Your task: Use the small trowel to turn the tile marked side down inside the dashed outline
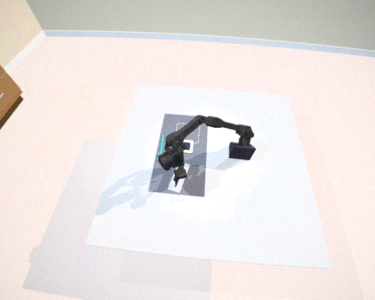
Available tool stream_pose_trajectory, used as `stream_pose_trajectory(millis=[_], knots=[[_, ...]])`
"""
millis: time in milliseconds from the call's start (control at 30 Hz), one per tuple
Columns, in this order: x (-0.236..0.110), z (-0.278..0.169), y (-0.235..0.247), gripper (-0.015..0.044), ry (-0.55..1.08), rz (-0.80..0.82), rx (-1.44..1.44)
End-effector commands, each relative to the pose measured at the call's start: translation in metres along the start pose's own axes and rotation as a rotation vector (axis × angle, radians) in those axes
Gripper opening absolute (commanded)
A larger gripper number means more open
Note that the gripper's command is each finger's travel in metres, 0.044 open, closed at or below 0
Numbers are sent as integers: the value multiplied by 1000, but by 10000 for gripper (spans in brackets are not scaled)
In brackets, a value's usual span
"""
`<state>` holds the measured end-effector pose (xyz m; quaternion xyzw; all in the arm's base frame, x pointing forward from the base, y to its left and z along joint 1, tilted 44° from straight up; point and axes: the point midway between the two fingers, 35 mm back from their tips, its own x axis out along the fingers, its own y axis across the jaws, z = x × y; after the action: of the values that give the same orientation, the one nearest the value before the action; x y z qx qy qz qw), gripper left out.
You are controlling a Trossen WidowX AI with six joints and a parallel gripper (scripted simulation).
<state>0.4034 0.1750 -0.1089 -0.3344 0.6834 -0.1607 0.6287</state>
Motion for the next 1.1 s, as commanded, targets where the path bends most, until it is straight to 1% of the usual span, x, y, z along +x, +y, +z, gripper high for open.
stream_pose_trajectory(millis=[0,1067], knots=[[-1,0,-1,270,0,0,128],[0,-2,-3,270,4,-12,1233]])
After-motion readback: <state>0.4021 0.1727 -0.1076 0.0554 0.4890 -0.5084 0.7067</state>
